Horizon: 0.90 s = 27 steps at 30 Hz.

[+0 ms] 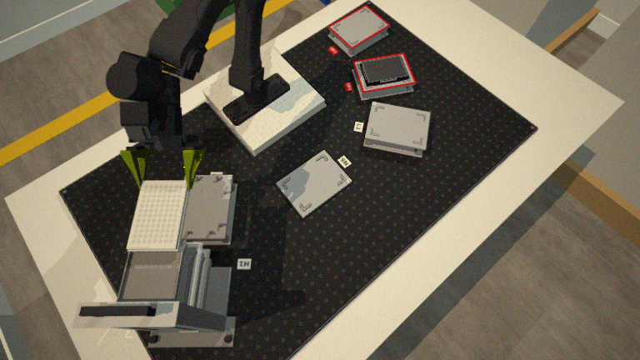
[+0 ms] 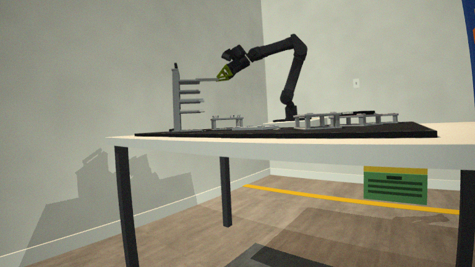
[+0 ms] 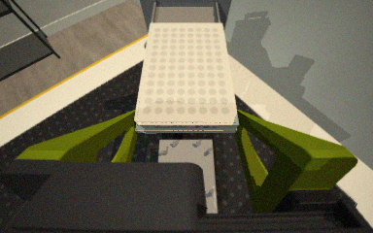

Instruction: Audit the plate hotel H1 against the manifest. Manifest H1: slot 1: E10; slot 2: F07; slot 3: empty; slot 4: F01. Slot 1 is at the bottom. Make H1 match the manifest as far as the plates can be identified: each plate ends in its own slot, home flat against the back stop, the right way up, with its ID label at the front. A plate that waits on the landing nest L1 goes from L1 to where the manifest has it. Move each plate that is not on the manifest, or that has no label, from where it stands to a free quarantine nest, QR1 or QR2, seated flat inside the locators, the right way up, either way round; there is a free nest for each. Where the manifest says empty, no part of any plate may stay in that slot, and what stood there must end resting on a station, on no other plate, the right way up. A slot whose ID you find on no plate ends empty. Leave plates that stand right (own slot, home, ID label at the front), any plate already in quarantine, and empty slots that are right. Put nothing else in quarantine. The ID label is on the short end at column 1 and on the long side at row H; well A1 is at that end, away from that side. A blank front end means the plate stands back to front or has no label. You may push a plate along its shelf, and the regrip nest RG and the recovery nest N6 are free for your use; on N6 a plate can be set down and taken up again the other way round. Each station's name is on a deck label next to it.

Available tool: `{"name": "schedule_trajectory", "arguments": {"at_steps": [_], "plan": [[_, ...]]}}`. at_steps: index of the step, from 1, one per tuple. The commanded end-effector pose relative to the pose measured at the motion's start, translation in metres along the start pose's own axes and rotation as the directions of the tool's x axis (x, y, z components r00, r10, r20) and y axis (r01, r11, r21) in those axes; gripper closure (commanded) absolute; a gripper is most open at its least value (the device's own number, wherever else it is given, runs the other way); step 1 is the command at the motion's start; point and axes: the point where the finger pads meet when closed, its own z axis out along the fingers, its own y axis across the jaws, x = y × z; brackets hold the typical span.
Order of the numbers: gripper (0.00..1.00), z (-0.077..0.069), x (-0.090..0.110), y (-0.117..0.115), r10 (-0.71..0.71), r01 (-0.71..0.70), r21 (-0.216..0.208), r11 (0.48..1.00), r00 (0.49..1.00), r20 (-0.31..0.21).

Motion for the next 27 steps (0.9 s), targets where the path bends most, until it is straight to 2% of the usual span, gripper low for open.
{"name": "schedule_trajectory", "arguments": {"at_steps": [1,27], "plan": [[0.14,-0.001,-0.006,0.000,-0.006,0.006,0.002,1.000,1.000,0.016],[0.14,0.013,-0.010,0.000,-0.006,0.006,0.002,1.000,1.000,0.016]]}}
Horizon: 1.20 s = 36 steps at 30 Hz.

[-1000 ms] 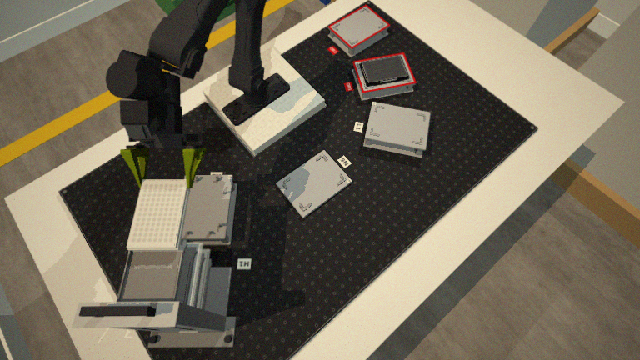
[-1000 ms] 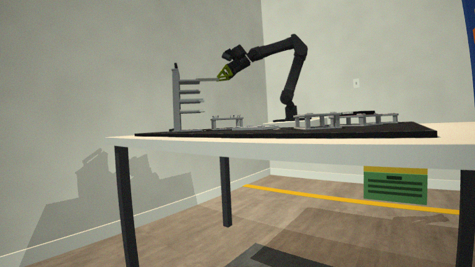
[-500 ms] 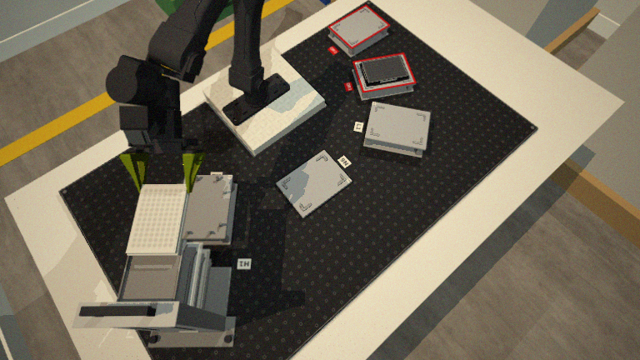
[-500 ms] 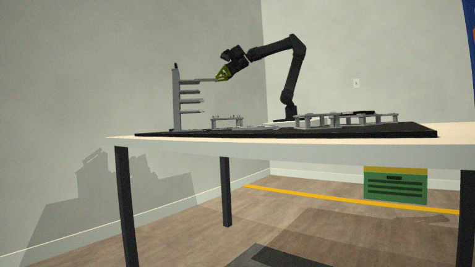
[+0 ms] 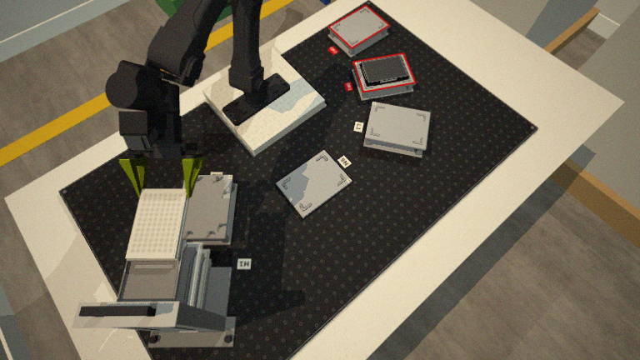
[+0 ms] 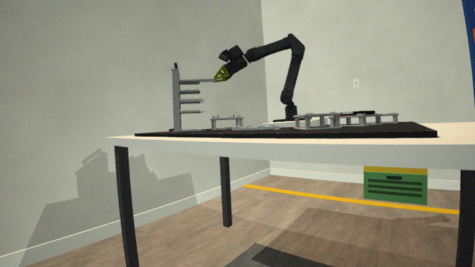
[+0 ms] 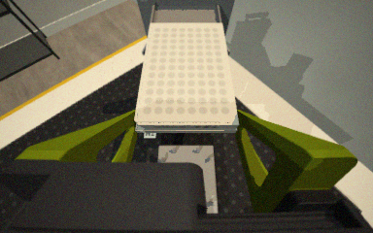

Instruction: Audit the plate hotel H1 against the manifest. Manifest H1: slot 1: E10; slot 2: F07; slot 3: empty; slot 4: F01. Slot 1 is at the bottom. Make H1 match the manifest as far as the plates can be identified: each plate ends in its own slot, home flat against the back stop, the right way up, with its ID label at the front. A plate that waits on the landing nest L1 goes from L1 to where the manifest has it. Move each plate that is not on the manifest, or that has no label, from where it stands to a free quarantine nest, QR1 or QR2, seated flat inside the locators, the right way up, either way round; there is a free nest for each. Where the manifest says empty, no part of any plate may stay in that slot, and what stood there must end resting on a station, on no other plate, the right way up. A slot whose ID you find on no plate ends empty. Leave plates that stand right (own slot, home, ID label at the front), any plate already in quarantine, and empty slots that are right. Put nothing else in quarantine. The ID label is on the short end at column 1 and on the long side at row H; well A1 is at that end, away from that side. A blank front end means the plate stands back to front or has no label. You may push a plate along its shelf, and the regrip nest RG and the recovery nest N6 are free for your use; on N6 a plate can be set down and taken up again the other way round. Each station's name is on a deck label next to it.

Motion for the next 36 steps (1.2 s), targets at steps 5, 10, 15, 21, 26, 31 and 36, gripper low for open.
{"name": "schedule_trajectory", "arguments": {"at_steps": [5,10,15,21,26,31,36], "plan": [[0.14,0.001,-0.007,0.000,-0.006,0.006,0.003,1.000,1.000,0.017],[0.14,0.003,-0.008,0.000,-0.006,0.006,0.003,1.000,1.000,0.017],[0.14,0.007,-0.009,0.000,-0.006,0.006,0.003,1.000,1.000,0.017],[0.14,0.010,-0.010,0.000,-0.006,0.006,0.002,1.000,1.000,0.017],[0.14,0.013,-0.011,0.000,-0.006,0.006,0.002,1.000,1.000,0.017],[0.14,0.014,-0.011,0.000,-0.006,0.006,0.002,1.000,1.000,0.017],[0.14,0.014,-0.011,0.000,-0.006,0.006,0.002,1.000,1.000,0.017]]}}
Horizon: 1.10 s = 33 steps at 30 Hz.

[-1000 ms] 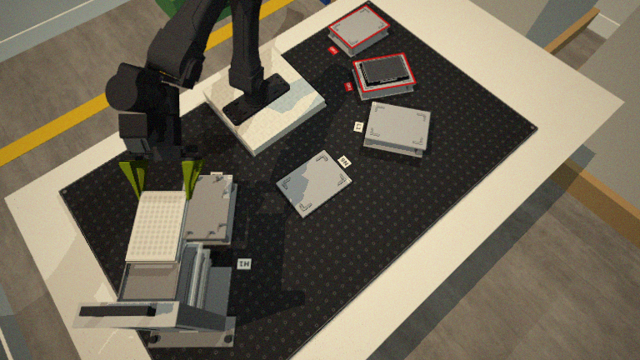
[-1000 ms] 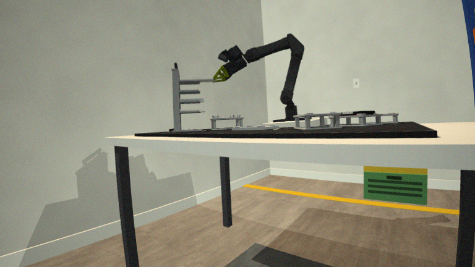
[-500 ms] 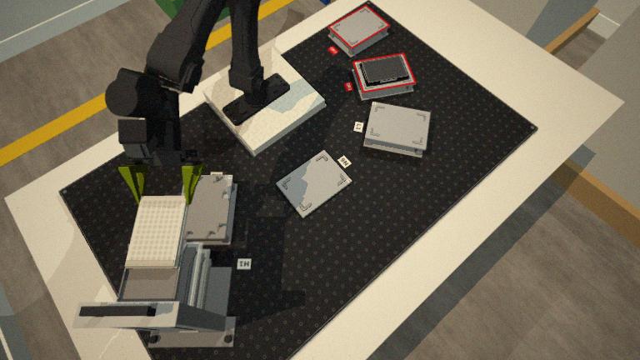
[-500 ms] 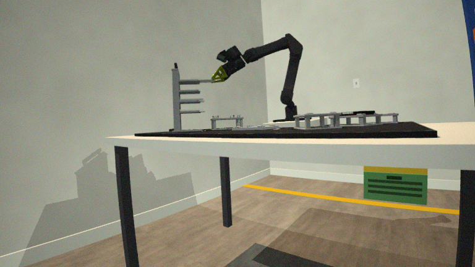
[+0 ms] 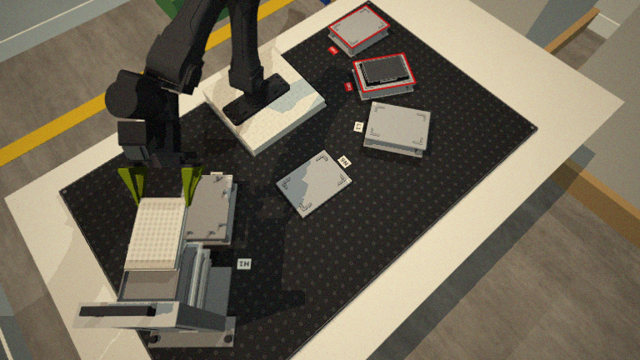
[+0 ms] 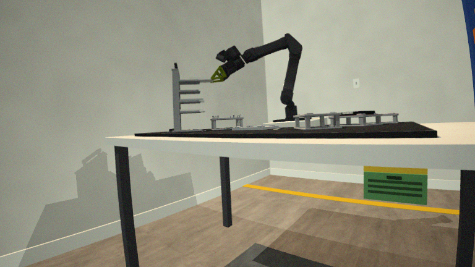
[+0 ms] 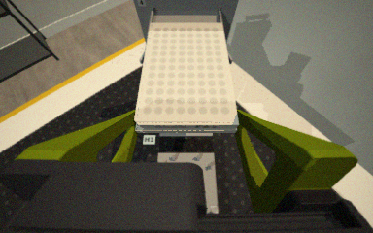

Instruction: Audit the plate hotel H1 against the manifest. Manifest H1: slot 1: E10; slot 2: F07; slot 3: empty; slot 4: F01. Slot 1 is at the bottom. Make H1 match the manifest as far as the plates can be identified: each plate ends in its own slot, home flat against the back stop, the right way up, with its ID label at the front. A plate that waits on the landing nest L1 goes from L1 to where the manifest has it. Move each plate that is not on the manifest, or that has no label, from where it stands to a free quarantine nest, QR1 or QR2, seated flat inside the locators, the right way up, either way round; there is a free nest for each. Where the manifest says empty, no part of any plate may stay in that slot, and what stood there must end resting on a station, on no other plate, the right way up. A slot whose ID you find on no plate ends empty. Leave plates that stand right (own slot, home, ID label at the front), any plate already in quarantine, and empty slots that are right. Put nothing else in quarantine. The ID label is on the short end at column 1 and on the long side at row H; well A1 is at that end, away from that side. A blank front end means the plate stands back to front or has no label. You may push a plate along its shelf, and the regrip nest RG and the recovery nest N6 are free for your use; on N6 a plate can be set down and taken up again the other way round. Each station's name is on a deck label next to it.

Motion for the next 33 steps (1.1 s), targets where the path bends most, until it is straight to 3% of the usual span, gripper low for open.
{"name": "schedule_trajectory", "arguments": {"at_steps": [1,16,33], "plan": [[0.14,-0.0019,-0.0054,0.0000,-0.005,0.005,0.002,1.000,1.000,0.014],[0.14,-0.0019,-0.0054,0.0000,-0.005,0.005,0.002,1.000,1.000,0.014],[0.14,0.0080,-0.0058,-0.0001,-0.005,0.005,0.002,1.000,1.000,0.015]]}}
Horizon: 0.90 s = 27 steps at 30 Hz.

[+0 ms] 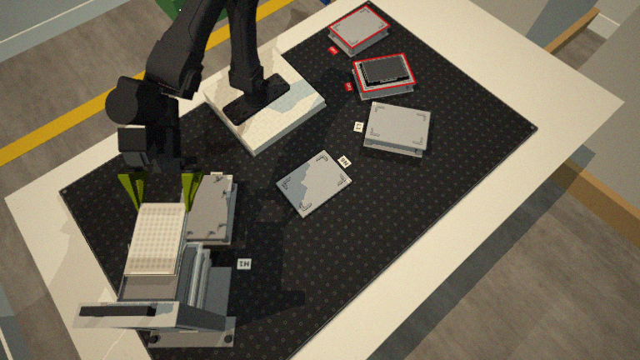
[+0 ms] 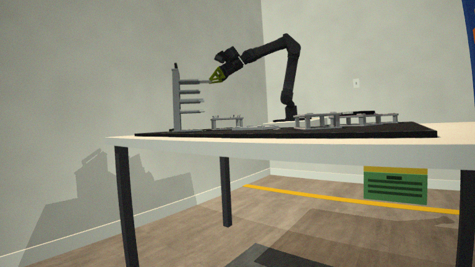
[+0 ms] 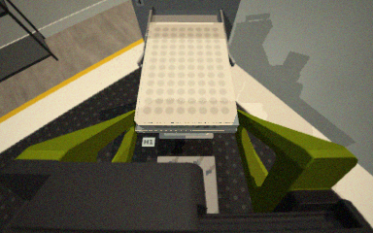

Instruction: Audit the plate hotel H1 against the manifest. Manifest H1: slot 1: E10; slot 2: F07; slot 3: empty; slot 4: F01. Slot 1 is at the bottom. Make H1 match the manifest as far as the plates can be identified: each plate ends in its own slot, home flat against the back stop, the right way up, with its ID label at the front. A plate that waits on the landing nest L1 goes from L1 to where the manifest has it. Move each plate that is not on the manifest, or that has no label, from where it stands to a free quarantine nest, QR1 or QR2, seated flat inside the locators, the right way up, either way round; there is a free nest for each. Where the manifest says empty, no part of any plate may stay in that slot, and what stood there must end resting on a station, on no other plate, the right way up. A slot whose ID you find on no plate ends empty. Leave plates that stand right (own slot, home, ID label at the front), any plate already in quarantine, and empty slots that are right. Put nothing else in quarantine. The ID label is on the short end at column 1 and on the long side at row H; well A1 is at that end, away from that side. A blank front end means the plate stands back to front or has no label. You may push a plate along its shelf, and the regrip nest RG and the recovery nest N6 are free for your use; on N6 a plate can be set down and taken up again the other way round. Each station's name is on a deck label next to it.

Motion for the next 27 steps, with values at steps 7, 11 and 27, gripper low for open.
{"name": "schedule_trajectory", "arguments": {"at_steps": [7,11,27], "plan": [[0.14,0.003,-0.006,0.000,-0.005,0.005,0.002,1.000,1.000,0.016],[0.14,0.004,-0.006,0.000,-0.005,0.005,0.002,1.000,1.000,0.016],[0.14,0.014,-0.007,0.000,-0.005,0.005,0.002,1.000,1.000,0.016]]}}
